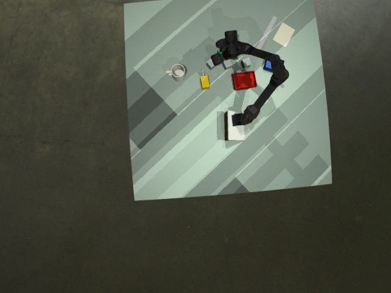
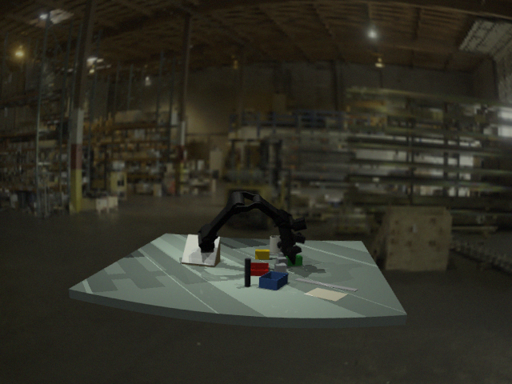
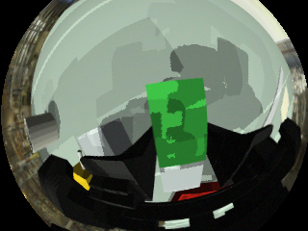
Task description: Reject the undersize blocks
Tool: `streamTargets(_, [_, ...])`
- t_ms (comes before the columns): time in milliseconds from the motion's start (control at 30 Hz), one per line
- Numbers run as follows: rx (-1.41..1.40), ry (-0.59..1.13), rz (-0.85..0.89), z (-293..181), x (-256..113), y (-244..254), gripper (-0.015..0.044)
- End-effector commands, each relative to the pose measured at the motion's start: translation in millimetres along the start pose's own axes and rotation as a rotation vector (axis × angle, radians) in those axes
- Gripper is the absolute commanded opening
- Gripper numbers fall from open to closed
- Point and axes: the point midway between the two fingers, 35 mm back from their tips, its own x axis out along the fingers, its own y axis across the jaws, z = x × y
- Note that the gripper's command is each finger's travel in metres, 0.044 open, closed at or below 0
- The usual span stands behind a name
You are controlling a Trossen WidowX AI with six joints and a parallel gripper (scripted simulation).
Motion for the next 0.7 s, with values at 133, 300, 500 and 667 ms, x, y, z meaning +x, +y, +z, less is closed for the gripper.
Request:
streamTargets(133, [0.000,-0.005,-0.001,4,-2,-1,0.0000])
streamTargets(300, [0.000,-0.007,-0.001,9,-1,-2,0.0000])
streamTargets(500, [0.000,-0.008,-0.001,10,-1,-2,0.0000])
streamTargets(667, [-0.002,-0.008,-0.001,12,0,-1,0.0000])
